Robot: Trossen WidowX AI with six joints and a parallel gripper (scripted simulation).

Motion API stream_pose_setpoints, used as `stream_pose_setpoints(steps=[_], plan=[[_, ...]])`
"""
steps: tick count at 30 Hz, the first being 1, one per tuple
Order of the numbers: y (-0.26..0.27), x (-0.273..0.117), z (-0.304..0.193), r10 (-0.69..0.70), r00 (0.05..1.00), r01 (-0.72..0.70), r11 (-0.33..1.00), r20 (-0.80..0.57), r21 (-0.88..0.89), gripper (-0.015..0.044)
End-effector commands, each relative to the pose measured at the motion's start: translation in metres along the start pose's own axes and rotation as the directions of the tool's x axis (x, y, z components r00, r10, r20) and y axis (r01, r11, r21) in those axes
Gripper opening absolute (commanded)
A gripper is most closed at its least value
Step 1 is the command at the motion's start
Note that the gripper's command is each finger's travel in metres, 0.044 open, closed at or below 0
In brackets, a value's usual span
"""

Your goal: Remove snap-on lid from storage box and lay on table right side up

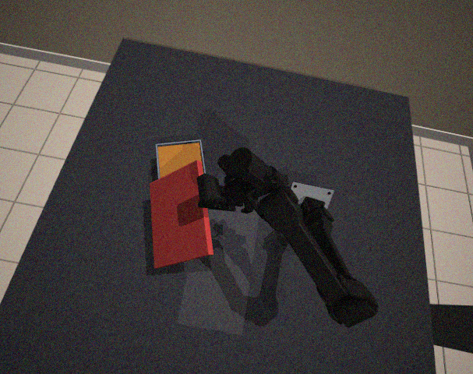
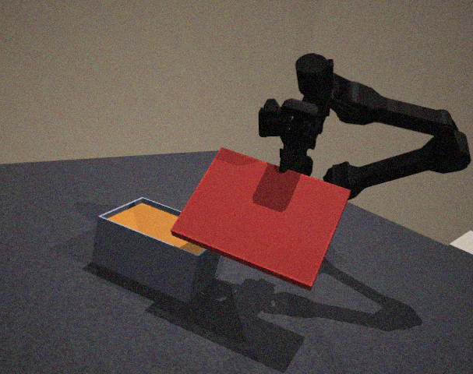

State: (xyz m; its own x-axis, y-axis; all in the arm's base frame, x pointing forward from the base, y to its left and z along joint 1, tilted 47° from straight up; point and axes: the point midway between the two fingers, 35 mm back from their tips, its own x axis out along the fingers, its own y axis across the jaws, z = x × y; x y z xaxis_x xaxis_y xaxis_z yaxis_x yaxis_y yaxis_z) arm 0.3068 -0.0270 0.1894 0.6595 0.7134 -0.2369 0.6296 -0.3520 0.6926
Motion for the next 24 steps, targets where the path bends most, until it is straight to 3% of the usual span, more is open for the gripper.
stream_pose_setpoints(steps=[1, 24], plan=[[-0.001, -0.001, -0.009, 0.001, 1.000, -0.001, 1.000, 0.004, 0.004, 0.0000], [-0.004, -0.005, -0.054, 0.001, 1.000, -0.001, 1.000, 0.004, 0.006, 0.0000]])
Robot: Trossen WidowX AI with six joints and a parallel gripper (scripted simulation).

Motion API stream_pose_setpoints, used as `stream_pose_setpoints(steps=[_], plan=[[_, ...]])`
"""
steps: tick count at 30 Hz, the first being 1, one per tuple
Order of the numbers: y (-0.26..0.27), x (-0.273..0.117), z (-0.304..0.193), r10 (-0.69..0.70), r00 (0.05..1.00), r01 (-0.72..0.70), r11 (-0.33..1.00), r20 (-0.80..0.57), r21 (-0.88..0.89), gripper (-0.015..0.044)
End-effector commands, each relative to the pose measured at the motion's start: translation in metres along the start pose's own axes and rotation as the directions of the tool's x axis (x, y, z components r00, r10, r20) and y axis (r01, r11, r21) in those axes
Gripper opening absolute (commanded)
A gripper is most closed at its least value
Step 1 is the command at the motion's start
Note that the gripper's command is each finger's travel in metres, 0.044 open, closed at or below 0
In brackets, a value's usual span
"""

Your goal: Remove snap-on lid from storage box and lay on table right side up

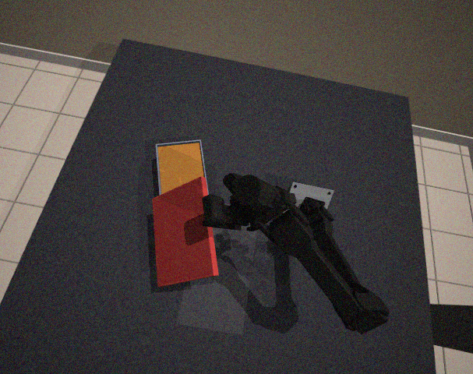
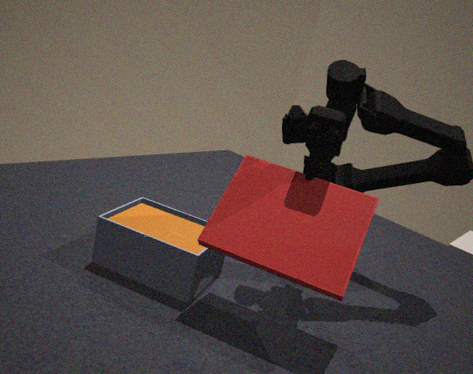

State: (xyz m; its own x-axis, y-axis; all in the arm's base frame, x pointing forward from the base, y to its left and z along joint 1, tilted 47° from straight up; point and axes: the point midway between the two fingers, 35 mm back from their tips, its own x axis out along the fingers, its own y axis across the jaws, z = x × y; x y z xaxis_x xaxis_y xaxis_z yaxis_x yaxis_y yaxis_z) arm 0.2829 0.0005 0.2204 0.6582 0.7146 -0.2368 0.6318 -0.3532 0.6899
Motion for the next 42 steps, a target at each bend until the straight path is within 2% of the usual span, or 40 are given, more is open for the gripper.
stream_pose_setpoints(steps=[1, 42], plan=[[0.000, -0.001, -0.008, 0.002, 1.000, -0.002, 1.000, 0.005, 0.003, 0.0000], [-0.006, -0.007, -0.090, 0.001, 1.000, -0.001, 1.000, 0.005, 0.007, 0.0000]])
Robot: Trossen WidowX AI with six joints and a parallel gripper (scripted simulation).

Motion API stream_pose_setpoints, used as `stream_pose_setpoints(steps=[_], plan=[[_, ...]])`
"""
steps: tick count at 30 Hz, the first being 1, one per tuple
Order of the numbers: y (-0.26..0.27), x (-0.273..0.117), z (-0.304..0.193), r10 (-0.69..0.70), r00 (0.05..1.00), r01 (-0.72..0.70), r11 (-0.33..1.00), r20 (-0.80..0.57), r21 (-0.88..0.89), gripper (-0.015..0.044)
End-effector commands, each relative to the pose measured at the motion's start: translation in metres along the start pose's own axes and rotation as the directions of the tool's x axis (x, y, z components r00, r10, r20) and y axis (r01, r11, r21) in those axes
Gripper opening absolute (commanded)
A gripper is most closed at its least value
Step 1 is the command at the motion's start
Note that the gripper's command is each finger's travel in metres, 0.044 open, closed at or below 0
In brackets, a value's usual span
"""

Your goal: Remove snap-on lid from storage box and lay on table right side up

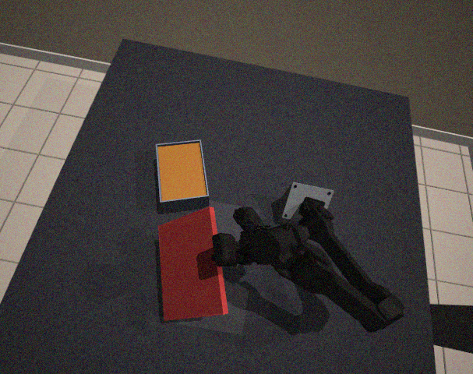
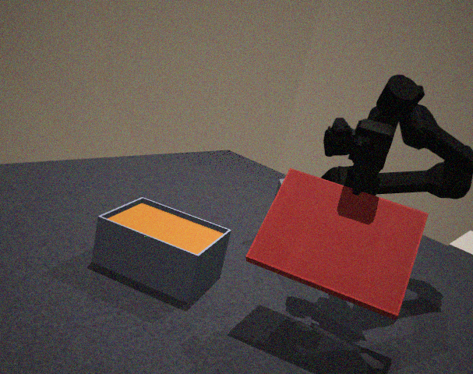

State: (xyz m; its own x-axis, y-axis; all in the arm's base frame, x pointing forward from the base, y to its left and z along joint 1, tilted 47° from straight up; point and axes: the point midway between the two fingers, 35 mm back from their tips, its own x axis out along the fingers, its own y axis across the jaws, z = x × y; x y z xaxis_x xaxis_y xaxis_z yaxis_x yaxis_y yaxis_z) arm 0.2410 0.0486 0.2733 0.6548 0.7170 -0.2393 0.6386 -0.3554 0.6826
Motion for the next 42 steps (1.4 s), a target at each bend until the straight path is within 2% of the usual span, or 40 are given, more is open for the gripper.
stream_pose_setpoints(steps=[1, 27, 42], plan=[[0.001, -0.002, -0.009, 0.006, 1.000, -0.006, 1.000, 0.006, -0.002, 0.0000], [-0.003, -0.005, -0.061, 0.006, 1.000, -0.006, 1.000, 0.005, -0.001, 0.0000], [-0.011, 0.002, -0.056, 0.006, 1.000, -0.006, 1.000, 0.005, -0.002, 0.0000]])
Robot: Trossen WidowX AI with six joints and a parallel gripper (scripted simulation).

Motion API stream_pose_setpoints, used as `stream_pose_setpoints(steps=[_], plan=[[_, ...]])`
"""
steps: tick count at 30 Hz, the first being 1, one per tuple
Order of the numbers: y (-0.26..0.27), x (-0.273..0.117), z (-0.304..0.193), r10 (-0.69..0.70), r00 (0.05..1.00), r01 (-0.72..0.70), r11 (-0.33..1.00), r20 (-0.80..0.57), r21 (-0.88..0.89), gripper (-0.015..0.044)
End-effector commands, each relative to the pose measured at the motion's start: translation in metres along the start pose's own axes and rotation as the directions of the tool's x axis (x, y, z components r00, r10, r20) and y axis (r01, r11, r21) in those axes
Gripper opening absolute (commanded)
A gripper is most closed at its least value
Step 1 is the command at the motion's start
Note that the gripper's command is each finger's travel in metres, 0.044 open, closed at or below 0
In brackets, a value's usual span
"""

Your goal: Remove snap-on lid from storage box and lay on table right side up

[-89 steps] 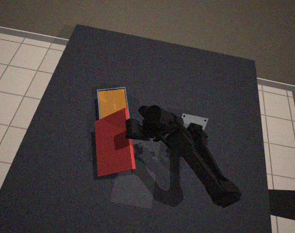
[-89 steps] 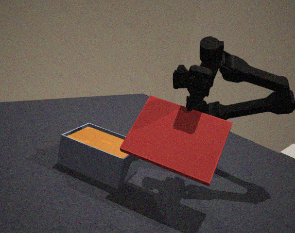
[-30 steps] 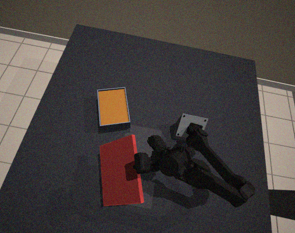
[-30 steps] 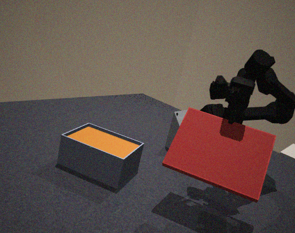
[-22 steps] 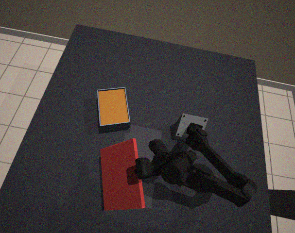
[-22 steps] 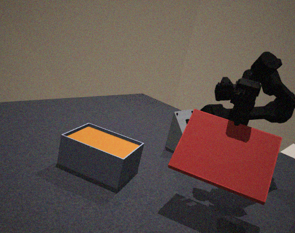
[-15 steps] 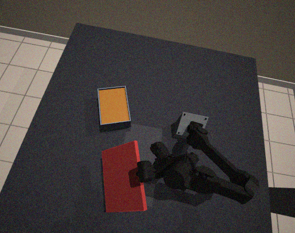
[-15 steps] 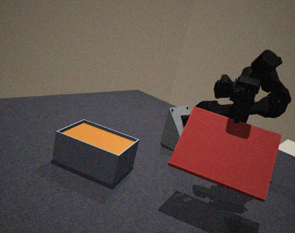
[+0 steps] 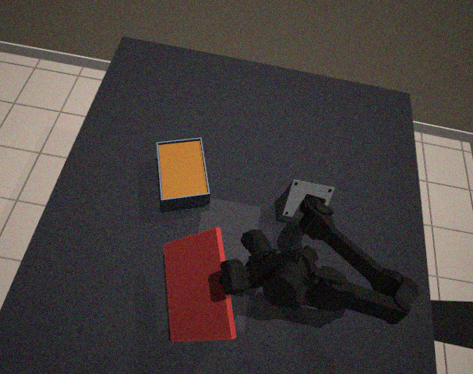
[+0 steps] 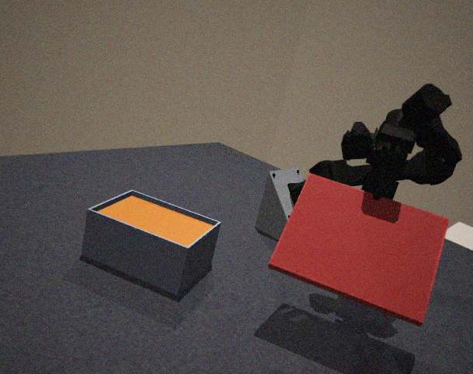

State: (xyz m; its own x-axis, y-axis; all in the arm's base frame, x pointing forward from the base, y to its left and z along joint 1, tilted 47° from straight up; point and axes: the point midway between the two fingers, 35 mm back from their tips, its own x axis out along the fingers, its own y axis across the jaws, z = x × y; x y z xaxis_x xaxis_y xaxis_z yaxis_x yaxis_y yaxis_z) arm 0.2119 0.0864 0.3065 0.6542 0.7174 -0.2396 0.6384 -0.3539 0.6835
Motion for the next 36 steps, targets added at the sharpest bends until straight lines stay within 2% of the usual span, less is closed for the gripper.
stream_pose_setpoints(steps=[1, 36], plan=[[-0.003, 0.003, 0.001, 0.007, 1.000, -0.007, 1.000, 0.005, -0.001, 0.0000], [-0.024, 0.020, 0.001, 0.009, 1.000, -0.009, 1.000, 0.004, -0.002, 0.0000]])
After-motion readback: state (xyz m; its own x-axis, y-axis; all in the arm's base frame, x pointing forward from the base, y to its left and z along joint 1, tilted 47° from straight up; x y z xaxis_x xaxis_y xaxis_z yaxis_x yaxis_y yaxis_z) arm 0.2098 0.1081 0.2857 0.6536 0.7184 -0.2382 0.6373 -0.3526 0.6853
